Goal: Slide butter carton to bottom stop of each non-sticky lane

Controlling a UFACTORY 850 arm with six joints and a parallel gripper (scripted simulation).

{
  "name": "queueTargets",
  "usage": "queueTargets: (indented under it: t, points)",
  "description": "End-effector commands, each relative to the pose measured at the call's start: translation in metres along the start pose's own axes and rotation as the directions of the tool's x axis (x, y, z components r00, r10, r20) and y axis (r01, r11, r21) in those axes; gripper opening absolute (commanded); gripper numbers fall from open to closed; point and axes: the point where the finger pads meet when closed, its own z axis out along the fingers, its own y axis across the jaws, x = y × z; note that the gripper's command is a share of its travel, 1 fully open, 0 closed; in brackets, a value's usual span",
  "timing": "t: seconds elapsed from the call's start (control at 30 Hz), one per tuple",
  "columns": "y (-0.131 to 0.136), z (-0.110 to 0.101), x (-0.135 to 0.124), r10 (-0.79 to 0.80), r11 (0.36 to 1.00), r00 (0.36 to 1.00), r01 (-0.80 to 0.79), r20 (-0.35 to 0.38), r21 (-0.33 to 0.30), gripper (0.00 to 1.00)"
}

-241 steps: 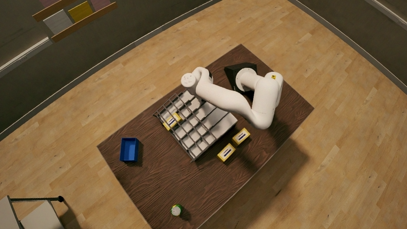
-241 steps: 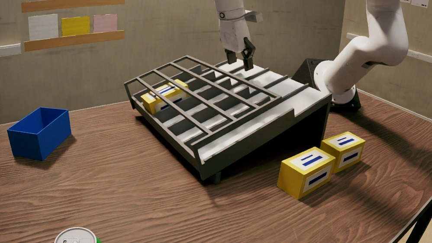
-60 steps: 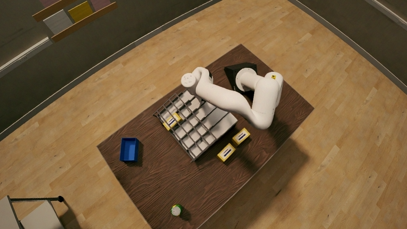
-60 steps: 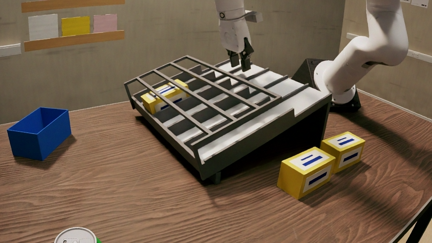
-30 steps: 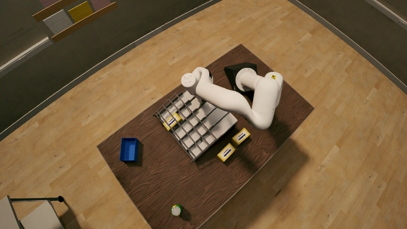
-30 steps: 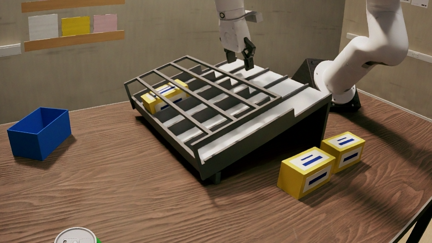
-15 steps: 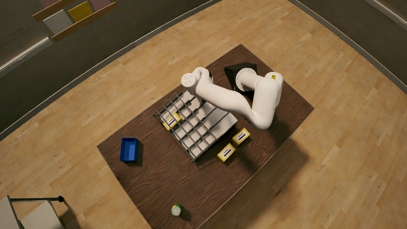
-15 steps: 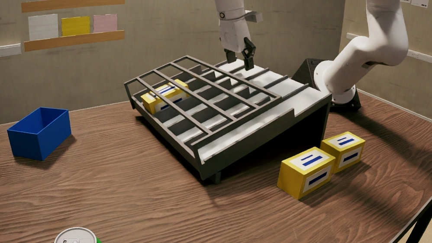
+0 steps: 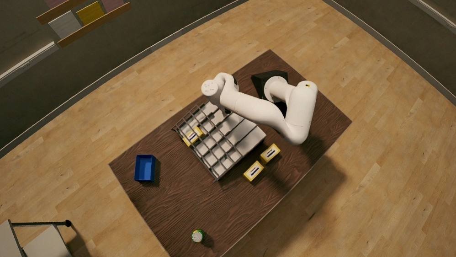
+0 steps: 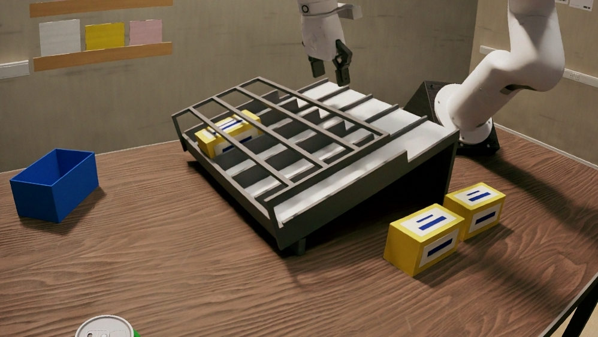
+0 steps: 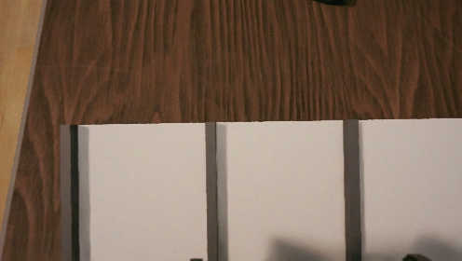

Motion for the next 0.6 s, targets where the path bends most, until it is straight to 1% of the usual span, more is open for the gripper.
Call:
queueTargets:
  t: [0.0, 0.03, 0.1, 0.13, 0.2, 0.23, 0.57]
  points:
    - [0.0, -0.001, 0.0, 0.0, 1.0, 1.0, 0.0, 0.001, 0.001, 1.0]
    - [0.0, -0.066, 0.015, -0.001, 1.0, 0.961, 0.001, 0.277, 0.0, 1.0]
    - [0.0, -0.068, 0.016, -0.001, 1.0, 0.959, 0.001, 0.282, 0.0, 1.0]
    - [0.0, -0.072, 0.017, -0.001, 1.0, 0.956, 0.001, 0.294, 0.0, 1.0]
    - [0.0, -0.092, 0.027, -0.001, 1.0, 0.956, 0.001, 0.294, 0.0, 1.0]
    - [0.0, -0.096, 0.029, -0.001, 1.0, 0.956, 0.001, 0.294, 0.0, 1.0]
    - [0.0, -0.096, 0.029, -0.001, 1.0, 0.956, 0.001, 0.294, 0.0, 1.0]
